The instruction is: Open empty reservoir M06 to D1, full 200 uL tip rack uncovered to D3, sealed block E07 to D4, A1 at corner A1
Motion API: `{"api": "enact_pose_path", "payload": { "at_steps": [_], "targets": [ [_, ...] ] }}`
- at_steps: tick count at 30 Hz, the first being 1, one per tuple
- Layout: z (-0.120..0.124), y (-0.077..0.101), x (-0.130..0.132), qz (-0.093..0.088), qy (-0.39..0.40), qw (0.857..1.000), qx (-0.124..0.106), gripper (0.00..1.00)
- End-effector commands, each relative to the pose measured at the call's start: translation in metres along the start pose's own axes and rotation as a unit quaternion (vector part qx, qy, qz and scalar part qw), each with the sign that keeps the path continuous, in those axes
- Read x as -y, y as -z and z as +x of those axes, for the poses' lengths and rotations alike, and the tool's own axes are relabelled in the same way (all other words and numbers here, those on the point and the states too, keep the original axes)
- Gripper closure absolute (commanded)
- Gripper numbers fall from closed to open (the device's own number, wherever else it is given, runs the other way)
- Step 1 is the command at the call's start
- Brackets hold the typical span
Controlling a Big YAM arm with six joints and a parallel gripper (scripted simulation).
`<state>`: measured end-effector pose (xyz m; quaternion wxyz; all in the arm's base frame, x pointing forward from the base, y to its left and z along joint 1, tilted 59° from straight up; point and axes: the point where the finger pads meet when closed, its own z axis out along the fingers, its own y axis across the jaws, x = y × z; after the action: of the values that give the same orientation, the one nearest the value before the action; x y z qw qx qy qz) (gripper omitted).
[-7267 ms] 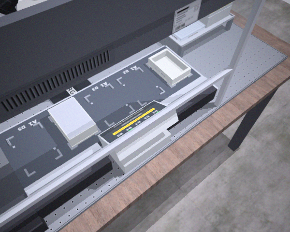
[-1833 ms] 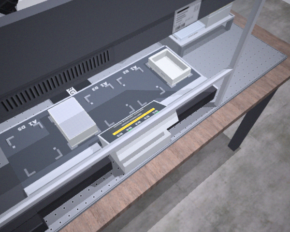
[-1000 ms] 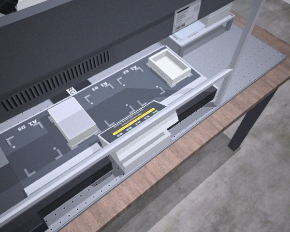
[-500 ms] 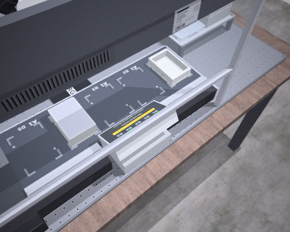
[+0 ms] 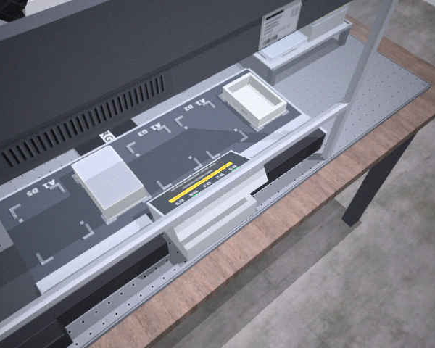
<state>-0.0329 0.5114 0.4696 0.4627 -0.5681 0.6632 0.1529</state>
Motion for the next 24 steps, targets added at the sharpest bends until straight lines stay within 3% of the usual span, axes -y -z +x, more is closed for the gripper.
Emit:
{"api": "enact_pose_path", "payload": {
  "at_steps": [1,9,10,12,24],
  "targets": [
    [-0.015,0.015,0.006,-0.005,-0.012,1.0,0.019,1.0],
    [-0.015,0.015,0.006,-0.005,-0.012,1.0,0.019,1.0],
    [-0.022,0.031,0.01,-0.011,-0.02,0.999,0.033,1.0],
    [-0.025,0.04,0.011,-0.012,-0.024,0.999,0.034,1.0],
    [-0.023,0.056,0.012,-0.012,-0.024,0.999,0.033,1.0]
  ]
}}
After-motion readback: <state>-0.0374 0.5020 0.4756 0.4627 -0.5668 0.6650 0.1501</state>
